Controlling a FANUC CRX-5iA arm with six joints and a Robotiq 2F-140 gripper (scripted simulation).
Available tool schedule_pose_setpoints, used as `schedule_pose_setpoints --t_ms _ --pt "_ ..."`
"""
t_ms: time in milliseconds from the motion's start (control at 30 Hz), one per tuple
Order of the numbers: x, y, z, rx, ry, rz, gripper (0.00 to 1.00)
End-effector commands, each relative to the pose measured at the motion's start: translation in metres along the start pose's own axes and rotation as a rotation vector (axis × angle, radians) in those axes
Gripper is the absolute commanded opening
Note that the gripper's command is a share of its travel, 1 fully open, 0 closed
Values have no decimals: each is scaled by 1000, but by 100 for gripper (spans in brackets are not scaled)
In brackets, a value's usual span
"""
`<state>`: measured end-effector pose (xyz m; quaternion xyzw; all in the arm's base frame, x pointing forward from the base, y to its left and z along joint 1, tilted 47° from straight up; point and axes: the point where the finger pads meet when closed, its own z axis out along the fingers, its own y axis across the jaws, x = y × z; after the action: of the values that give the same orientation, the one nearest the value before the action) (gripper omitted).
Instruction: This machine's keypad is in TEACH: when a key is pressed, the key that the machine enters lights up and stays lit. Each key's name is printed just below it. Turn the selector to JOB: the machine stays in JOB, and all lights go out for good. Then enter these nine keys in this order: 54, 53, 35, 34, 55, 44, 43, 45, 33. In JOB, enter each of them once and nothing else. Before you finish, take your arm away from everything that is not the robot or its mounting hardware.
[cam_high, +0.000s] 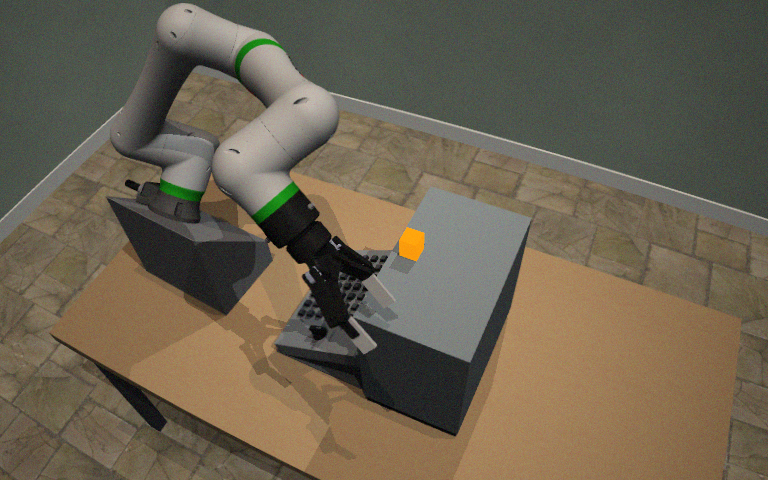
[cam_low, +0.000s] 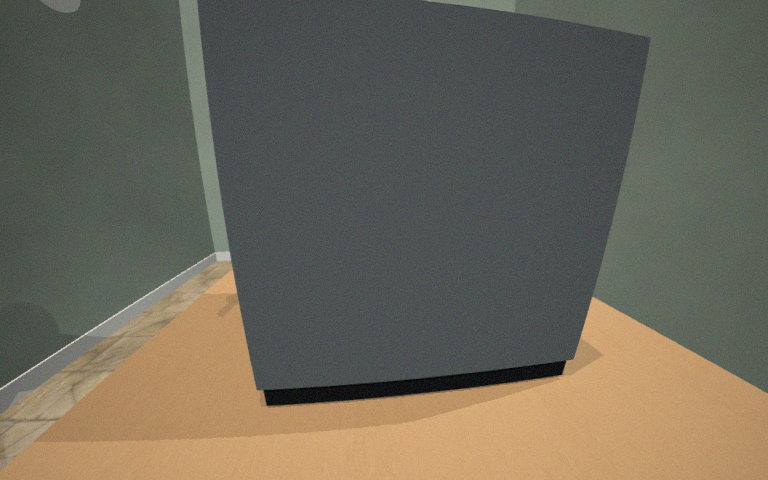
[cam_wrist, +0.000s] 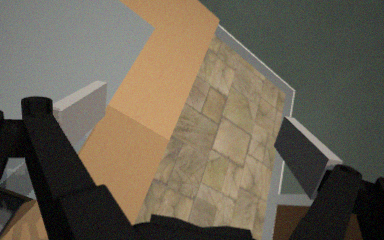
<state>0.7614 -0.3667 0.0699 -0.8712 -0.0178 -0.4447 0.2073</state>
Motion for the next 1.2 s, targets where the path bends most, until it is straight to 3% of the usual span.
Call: schedule_pose_setpoints --t_ms 0,533,600,633,1100,1167 --pt "-5 -21 -19 -6 -31 129 100" --pt "-25 -108 -94 -30 -160 670 100" --pt "-25 -108 -94 -30 -160 670 100" --pt "-29 -123 -107 -34 -182 763 100" --pt "-46 -196 -170 -54 -291 1217 100" --pt "-46 -196 -170 -54 -291 1217 100"
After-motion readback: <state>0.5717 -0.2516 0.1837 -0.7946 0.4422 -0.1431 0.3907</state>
